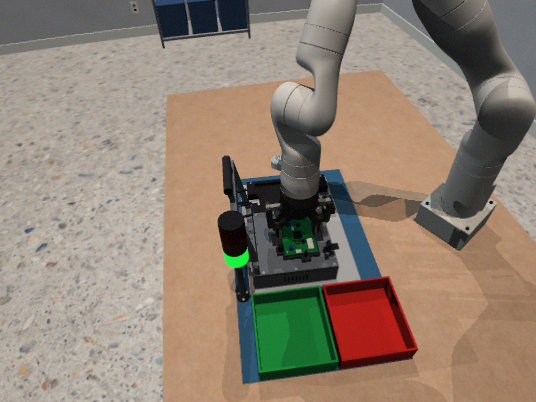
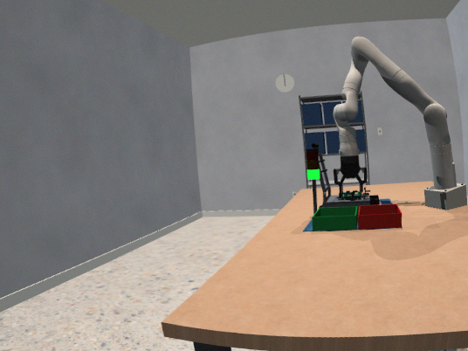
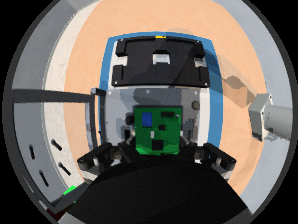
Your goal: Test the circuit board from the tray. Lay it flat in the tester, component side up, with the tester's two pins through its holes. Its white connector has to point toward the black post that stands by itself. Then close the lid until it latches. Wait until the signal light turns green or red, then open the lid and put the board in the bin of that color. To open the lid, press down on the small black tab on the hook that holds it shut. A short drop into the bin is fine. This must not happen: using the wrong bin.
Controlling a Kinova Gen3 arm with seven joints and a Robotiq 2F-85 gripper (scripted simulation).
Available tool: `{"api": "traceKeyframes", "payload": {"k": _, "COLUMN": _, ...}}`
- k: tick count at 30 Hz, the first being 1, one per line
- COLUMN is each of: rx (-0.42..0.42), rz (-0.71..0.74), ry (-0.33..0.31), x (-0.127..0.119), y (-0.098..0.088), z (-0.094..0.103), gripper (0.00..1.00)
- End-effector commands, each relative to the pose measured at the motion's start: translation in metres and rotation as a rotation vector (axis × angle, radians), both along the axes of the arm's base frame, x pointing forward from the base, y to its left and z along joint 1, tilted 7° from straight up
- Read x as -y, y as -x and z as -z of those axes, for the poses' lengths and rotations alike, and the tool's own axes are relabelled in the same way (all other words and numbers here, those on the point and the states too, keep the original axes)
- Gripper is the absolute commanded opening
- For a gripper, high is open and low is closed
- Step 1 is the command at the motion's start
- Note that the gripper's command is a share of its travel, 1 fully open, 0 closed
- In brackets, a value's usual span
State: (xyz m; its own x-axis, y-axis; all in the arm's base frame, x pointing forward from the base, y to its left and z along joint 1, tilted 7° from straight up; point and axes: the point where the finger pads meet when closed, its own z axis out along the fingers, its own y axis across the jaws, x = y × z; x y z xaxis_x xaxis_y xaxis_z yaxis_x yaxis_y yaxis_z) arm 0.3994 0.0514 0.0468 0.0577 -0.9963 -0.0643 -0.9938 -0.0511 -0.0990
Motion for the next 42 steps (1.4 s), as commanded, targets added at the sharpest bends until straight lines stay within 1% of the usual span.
{"api": "traceKeyframes", "payload": {"k": 1, "rx": 0.000, "rz": 0.000, "ry": -0.001, "x": 0.0000, "y": -0.0004, "z": 0.0002, "gripper": 0.77}}
{"api": "traceKeyframes", "payload": {"k": 22, "rx": 0.000, "rz": 0.000, "ry": -0.001, "x": 0.0000, "y": -0.0004, "z": 0.0002, "gripper": 0.77}}
{"api": "traceKeyframes", "payload": {"k": 42, "rx": 0.000, "rz": 0.000, "ry": -0.001, "x": 0.0003, "y": 0.0001, "z": -0.0043, "gripper": 0.77}}
